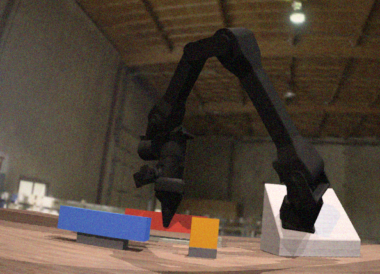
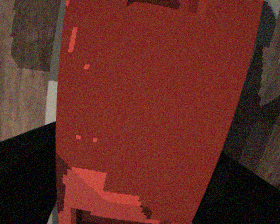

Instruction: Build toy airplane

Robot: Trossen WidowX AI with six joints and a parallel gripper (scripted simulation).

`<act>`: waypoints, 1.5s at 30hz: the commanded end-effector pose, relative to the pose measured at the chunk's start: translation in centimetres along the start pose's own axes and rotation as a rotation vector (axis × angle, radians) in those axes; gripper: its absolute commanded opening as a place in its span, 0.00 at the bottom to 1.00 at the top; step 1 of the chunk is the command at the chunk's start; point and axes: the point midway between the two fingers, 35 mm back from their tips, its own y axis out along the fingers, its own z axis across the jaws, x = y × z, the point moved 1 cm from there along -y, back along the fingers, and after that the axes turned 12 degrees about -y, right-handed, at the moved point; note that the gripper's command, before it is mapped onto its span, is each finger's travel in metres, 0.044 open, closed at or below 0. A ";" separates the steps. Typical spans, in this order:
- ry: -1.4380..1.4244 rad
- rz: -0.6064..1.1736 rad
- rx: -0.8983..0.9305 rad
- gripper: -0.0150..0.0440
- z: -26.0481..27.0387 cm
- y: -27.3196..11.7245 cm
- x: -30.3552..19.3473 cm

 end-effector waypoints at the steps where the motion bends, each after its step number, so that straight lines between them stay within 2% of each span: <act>1: 0.000 0.000 0.000 0.56 0.0 0.0 0.0; 4: 0.000 0.000 0.000 0.53 0.0 0.0 0.0; 9: 0.000 0.000 0.000 0.31 0.0 0.0 0.0; 25: 0.000 0.000 0.000 1.00 0.0 0.0 0.0; 32: 0.000 0.000 -0.001 1.00 0.0 -0.3 0.0; 34: 0.001 -0.001 -0.002 1.00 -0.3 -2.1 0.2; 39: 0.005 -0.002 -0.001 1.00 -0.2 -9.7 0.0; 45: 0.005 -0.002 0.000 1.00 -0.3 -10.6 0.2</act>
